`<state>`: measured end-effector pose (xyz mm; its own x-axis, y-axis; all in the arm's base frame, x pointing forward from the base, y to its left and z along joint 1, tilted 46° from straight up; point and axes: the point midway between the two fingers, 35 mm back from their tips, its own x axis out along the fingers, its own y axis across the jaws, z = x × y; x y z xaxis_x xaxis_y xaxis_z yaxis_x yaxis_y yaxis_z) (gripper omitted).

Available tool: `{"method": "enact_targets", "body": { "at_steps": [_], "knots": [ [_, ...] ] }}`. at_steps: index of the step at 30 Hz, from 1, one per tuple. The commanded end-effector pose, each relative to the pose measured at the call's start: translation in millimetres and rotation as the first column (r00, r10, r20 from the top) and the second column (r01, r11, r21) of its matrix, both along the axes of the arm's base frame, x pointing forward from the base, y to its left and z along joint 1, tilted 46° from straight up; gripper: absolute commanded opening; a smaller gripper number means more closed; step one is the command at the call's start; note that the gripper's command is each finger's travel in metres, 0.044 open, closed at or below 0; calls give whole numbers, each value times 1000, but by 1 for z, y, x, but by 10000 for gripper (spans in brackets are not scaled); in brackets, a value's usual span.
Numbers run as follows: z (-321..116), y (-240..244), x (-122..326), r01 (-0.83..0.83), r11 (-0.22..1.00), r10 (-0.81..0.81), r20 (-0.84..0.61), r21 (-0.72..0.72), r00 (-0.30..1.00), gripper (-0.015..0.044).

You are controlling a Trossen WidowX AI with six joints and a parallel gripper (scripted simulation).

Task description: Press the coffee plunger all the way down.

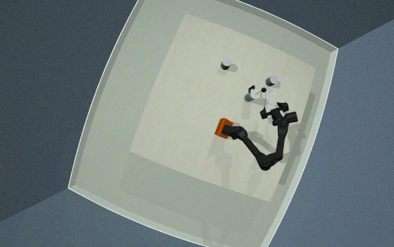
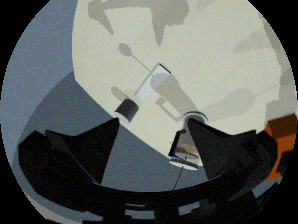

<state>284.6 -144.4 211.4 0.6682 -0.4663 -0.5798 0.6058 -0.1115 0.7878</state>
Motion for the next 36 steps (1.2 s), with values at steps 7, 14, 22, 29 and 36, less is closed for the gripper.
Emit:
{"method": "enact_targets", "body": {
  "at_steps": [7, 14, 22, 29, 36],
  "knots": [
    [-7, 92, 32, -435, 854, 330, -351, -284, 876, 440],
    [-6, 144, 35, -614, 686, 408, -493, -390, 769, 440],
    [-8, 171, 29, -714, 537, 390, -618, -449, 683, 440],
    [-2, 217, 3, -839, 143, 153, -825, -526, 543, 440],
    [23, 269, -27, -819, -292, -143, -824, -494, 548, 440]
  ]
}}
